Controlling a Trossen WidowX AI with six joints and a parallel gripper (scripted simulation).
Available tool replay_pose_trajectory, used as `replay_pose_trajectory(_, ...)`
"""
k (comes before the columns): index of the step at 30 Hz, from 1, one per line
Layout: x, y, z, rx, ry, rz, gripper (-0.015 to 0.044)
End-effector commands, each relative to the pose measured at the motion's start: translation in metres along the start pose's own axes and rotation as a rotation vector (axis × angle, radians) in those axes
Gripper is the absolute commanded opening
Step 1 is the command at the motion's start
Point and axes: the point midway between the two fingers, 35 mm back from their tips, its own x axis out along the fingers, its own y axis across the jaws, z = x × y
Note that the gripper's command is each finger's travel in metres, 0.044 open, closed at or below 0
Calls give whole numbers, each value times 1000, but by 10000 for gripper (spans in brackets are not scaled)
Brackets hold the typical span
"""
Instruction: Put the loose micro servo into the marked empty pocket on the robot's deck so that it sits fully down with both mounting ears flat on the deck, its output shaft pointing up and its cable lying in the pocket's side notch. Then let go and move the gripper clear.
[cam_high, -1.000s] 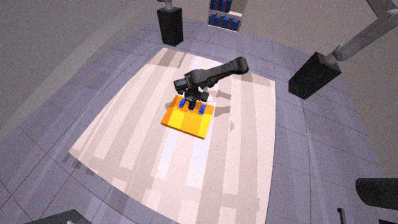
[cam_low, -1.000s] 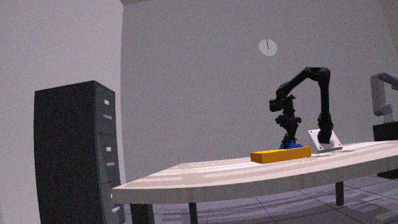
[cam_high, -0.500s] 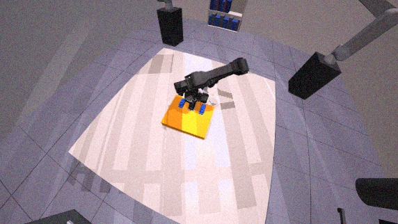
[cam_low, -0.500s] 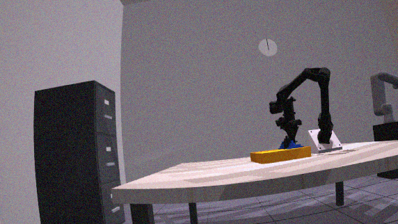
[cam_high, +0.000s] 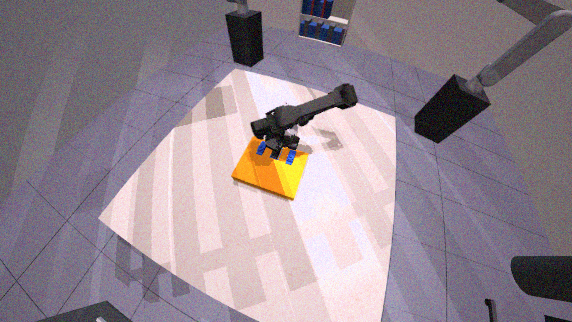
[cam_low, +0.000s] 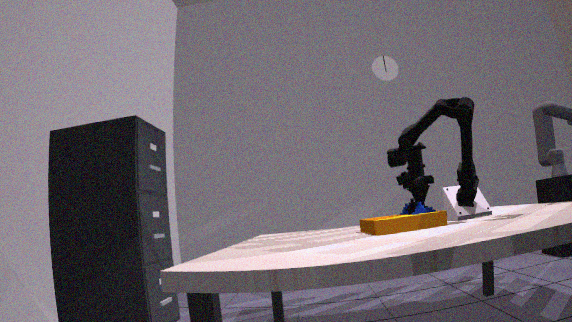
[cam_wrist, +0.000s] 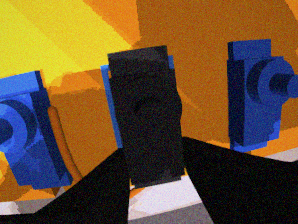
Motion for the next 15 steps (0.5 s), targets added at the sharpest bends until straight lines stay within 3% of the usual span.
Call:
replay_pose_trajectory(1, 4, 0, 0, 4, -2, 4, 0)
replay_pose_trajectory(15, 15, 0, 0, 4, -3, 4, 0)
